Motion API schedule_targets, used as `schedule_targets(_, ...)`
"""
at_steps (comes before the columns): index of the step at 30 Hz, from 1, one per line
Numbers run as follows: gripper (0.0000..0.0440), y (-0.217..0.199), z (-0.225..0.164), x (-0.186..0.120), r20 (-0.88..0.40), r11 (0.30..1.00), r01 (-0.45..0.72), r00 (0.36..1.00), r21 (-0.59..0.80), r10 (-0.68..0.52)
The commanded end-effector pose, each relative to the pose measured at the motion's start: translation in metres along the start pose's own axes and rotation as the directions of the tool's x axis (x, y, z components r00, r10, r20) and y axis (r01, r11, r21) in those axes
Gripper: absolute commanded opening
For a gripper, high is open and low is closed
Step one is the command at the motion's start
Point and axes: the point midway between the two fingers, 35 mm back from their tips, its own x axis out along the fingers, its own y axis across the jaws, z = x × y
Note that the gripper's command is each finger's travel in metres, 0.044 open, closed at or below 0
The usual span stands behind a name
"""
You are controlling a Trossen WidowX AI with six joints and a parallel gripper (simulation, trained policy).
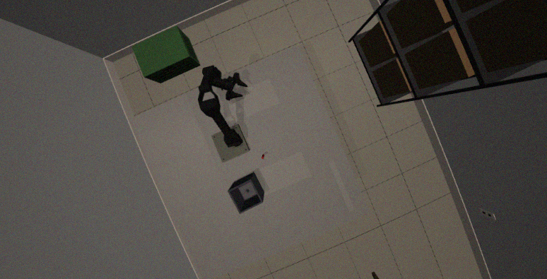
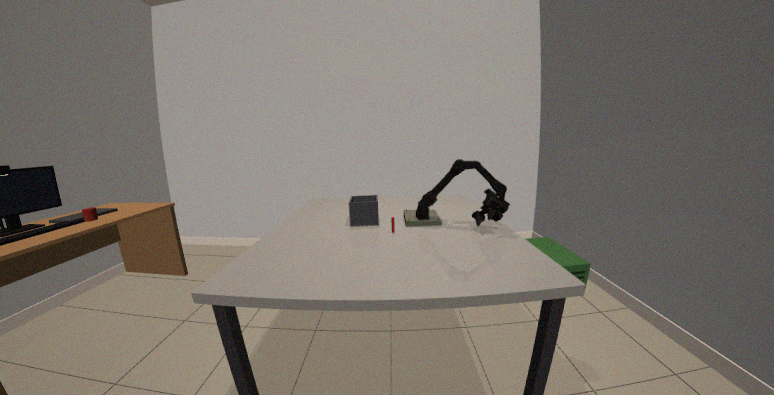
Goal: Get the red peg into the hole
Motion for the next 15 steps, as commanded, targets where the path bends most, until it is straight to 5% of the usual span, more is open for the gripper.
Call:
schedule_targets(1, 0.0418, -0.003, -0.004, 0.002, -0.007, 1.0, -0.002, 1.0, 0.017, 0.002)
schedule_targets(15, 0.044, -0.038, -0.078, 0.068, -0.16, 0.901, -0.112, 0.968, 0.418, 0.195)
